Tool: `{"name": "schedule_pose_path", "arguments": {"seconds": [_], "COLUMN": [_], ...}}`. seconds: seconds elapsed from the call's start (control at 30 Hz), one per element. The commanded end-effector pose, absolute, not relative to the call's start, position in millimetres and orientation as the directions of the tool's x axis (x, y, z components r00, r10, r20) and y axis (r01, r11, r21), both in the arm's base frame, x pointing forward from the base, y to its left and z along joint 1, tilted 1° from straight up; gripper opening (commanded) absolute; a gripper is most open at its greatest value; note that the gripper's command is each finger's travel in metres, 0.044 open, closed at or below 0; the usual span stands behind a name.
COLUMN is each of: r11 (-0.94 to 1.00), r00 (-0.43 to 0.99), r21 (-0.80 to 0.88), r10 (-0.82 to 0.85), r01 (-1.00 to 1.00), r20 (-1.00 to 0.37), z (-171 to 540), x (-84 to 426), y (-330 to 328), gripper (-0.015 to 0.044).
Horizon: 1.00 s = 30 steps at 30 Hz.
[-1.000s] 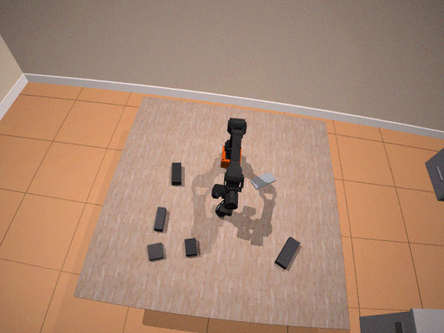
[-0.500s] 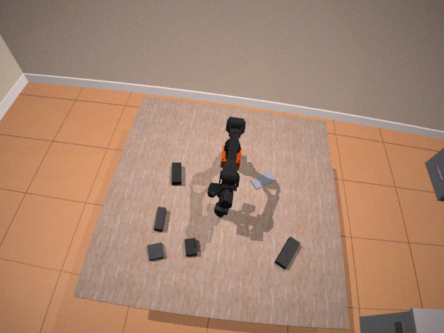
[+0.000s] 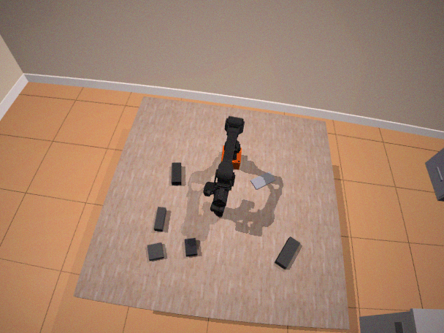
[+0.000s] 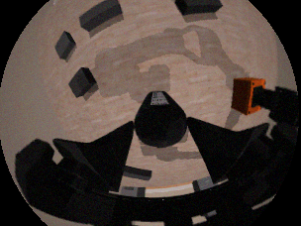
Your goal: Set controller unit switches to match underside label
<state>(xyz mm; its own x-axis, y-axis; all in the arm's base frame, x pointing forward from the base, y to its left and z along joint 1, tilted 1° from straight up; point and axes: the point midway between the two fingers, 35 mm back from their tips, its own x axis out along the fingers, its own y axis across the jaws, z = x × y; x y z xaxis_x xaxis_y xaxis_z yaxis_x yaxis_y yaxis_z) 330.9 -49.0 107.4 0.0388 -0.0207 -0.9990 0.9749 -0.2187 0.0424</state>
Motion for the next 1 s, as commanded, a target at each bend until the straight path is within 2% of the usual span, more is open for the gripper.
{"name": "schedule_pose_path", "arguments": {"seconds": [0.0, 0.97], "r11": [-0.218, -0.218], "r00": [0.026, 0.026], "r21": [0.032, 0.032], "r10": [-0.030, -0.032], "r01": [0.975, 0.975], "r20": [-0.999, -0.999], "z": [103, 102], "x": [327, 321], "y": [-56, -83], "gripper": [0.0338, 0.0338]}}
